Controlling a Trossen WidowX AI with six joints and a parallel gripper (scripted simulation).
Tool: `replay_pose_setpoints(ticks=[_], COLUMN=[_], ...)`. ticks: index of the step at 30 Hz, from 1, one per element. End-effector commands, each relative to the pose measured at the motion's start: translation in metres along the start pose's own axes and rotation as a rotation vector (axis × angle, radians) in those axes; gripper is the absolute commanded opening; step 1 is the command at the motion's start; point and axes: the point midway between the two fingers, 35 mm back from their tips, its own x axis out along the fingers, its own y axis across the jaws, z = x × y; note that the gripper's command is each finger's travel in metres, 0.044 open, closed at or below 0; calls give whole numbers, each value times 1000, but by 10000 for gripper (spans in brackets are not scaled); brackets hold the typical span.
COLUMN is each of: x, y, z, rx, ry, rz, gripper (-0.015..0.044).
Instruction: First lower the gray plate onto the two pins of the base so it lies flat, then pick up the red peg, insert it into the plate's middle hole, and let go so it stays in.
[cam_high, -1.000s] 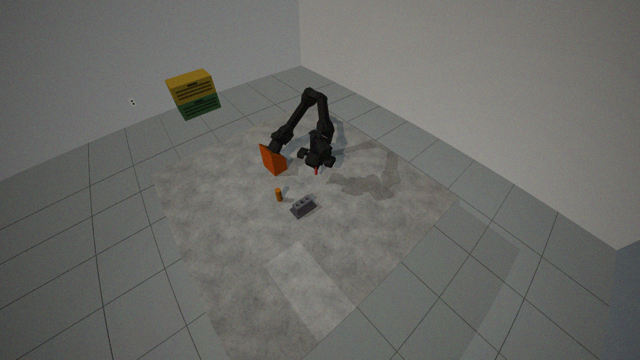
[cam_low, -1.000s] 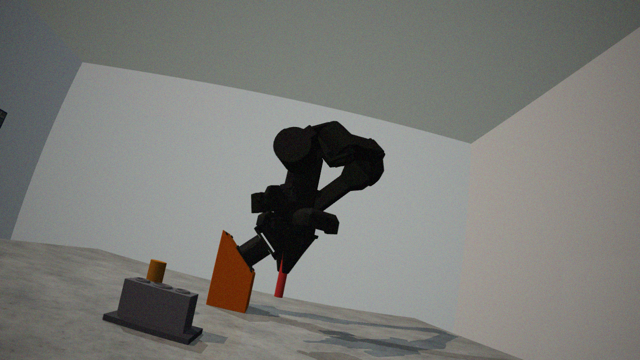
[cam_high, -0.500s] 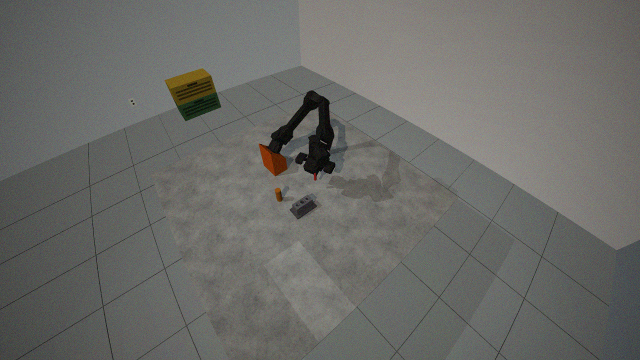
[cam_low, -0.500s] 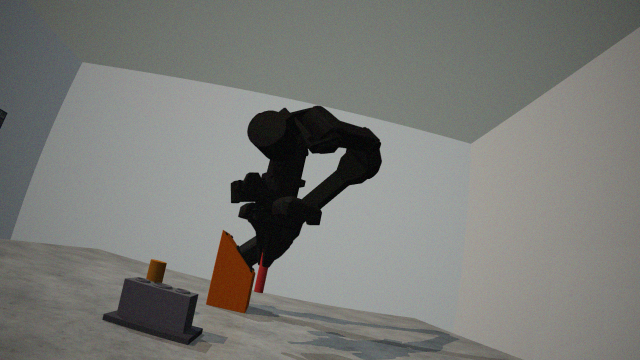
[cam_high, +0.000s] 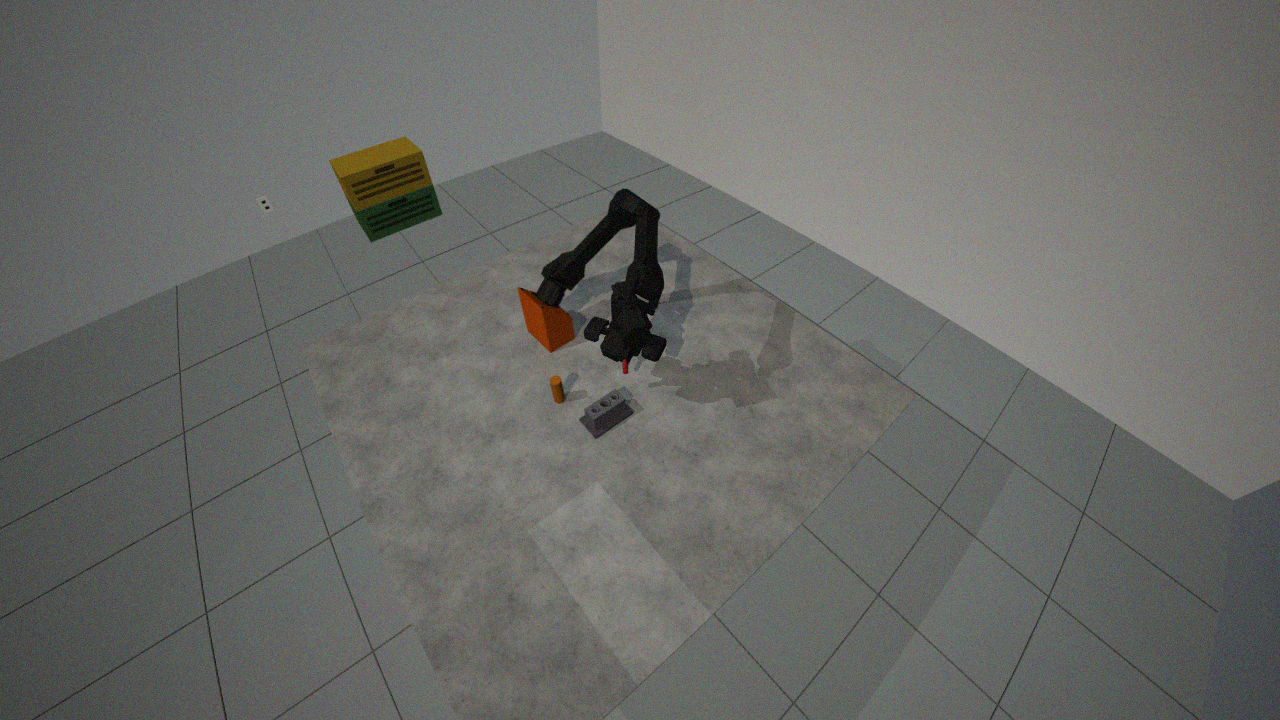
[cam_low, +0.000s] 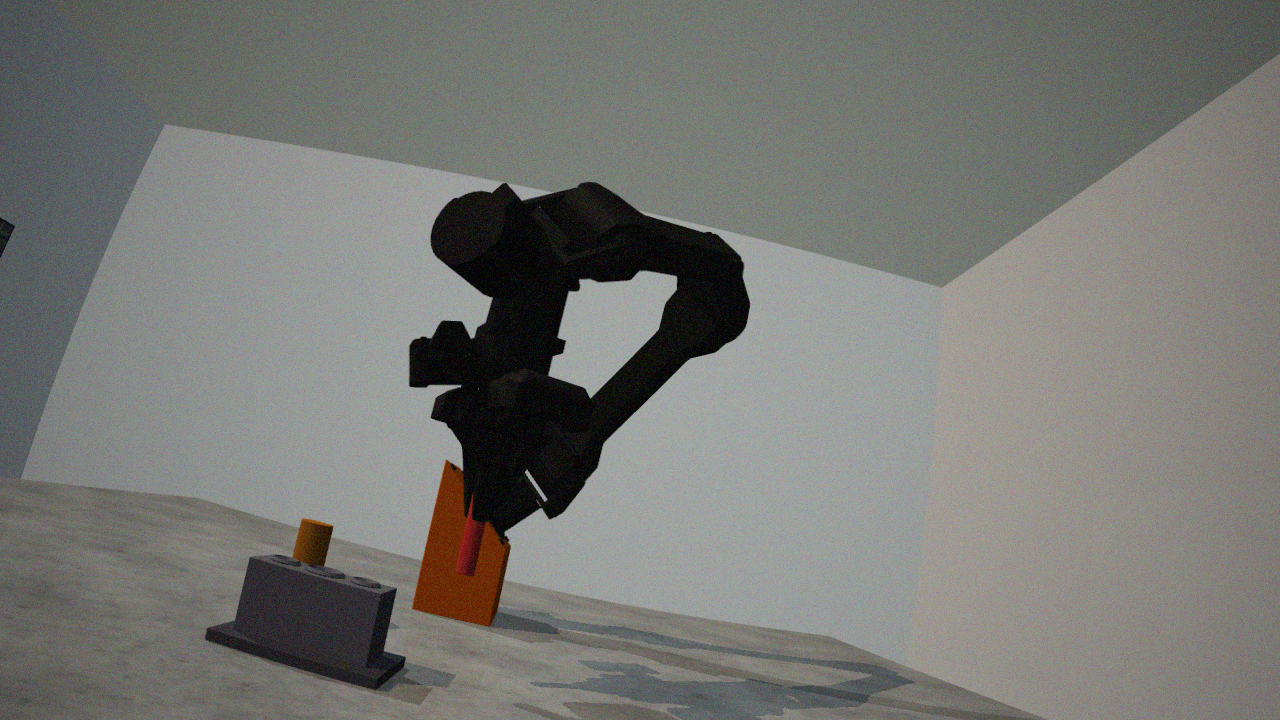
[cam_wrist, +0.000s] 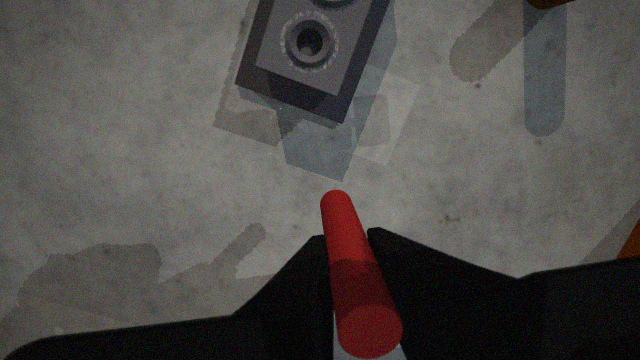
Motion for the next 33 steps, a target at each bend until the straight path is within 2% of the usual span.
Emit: replay_pose_setpoints(ticks=[1, 25, 33], x=[-2, 3, 4], y=[1, -8, -11], z=[11, 87, 96], rx=[-6, -12, -12], ry=[-8, -4, -3], rz=[-1, 3, 4], gripper=[0, 0, 0])
